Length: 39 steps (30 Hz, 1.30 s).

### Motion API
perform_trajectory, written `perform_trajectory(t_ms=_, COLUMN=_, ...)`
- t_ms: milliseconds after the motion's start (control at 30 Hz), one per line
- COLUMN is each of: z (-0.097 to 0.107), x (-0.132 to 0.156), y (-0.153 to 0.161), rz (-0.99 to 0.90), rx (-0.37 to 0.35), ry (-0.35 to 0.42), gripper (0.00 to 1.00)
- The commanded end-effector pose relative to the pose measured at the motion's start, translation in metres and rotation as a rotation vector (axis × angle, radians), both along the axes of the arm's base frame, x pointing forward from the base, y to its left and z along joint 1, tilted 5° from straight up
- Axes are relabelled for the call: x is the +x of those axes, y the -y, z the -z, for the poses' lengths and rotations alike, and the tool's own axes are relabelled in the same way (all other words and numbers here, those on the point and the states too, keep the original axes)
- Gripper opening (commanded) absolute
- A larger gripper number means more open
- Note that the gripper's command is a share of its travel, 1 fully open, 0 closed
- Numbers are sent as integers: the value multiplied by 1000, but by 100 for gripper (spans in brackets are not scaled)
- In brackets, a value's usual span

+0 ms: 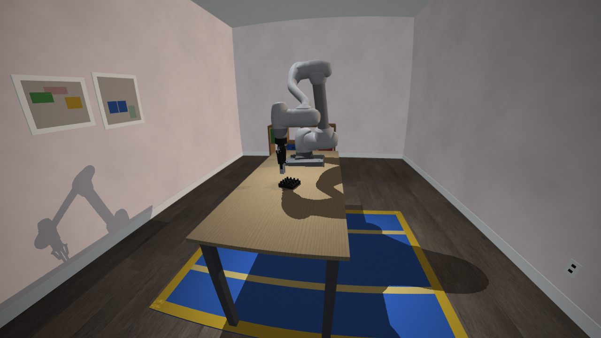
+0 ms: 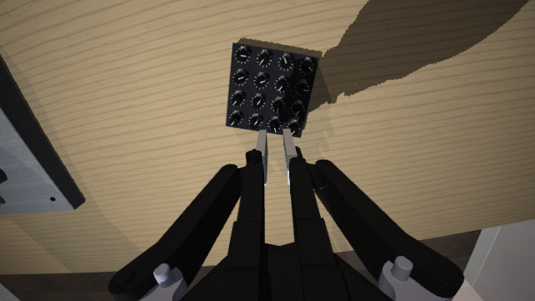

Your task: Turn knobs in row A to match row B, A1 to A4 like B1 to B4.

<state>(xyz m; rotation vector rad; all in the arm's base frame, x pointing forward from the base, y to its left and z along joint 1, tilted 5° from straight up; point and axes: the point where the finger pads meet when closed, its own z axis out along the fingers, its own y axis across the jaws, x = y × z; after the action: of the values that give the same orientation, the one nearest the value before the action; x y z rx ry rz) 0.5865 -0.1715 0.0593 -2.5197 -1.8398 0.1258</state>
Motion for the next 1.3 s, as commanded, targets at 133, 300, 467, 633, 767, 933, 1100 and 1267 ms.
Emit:
perform_trajectory(t_ms=133, z=5, x=0, y=0, rz=0, rx=0, ry=0, gripper=12)
perform_trajectory(t_ms=300, z=9, x=-1, y=0, rz=0, rx=0, ry=0, gripper=12)
perform_trajectory(t_ms=467, z=15, x=-1, y=0, rz=0, rx=0, ry=0, gripper=12)
perform_trajectory(t_ms=633, z=22, x=-2, y=1, rz=0, rx=0, ry=0, gripper=12)
perform_trajectory(t_ms=767, z=27, x=-2, y=1, rz=0, rx=0, ry=0, gripper=12)
perform_trajectory(t_ms=933, z=31, x=-2, y=1, rz=0, rx=0, ry=0, gripper=12)
perform_trajectory(t_ms=1100, z=35, x=-3, y=1, rz=0, rx=0, ry=0, gripper=12)
perform_trajectory(t_ms=1267, z=39, x=-3, y=1, rz=0, rx=0, ry=0, gripper=12)
